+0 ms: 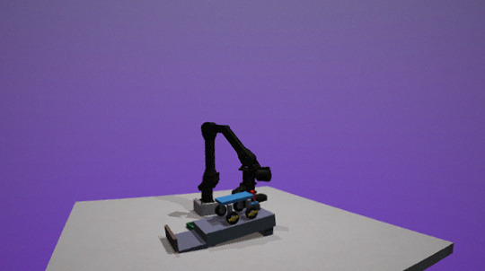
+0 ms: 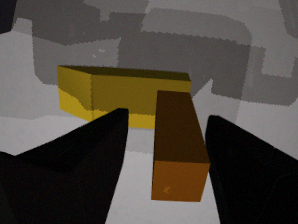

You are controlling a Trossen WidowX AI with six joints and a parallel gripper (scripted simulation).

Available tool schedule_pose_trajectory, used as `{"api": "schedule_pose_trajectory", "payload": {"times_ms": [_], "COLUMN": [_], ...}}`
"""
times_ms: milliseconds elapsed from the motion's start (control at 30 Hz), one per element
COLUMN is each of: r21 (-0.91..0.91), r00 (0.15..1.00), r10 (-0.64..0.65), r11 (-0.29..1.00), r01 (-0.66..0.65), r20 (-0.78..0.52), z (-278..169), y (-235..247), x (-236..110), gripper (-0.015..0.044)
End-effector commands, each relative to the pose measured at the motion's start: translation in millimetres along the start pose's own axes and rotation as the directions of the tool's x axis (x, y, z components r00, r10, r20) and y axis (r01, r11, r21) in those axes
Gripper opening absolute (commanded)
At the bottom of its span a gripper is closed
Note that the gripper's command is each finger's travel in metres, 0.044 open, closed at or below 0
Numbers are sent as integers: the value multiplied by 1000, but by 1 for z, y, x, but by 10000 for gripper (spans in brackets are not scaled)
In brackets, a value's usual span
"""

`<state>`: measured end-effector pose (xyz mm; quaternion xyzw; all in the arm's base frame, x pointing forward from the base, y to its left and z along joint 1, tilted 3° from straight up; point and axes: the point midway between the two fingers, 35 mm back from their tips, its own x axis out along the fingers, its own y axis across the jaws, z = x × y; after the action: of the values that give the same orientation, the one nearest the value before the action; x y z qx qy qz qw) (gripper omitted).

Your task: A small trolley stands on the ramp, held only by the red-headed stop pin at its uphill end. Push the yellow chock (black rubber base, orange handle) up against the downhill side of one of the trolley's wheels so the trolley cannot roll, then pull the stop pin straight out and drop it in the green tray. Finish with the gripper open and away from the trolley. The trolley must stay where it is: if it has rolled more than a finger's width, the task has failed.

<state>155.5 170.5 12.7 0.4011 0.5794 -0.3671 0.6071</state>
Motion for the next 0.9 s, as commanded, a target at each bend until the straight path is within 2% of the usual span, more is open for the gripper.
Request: {"api": "schedule_pose_trajectory", "payload": {"times_ms": [0,267,333,867], "r21": [0,0,-1,-5], "r00": [1000,1000,1000,1000], "r10": [1,1,-1,-5], "r11": [1000,1000,1000,1000], "r01": [-1,-1,1,5], "r20": [0,0,1,5], "z": [0,0,0,2], "y": [0,0,0,-7], "x": [0,0,-5,-61], "gripper": [85,32,0,0]}}
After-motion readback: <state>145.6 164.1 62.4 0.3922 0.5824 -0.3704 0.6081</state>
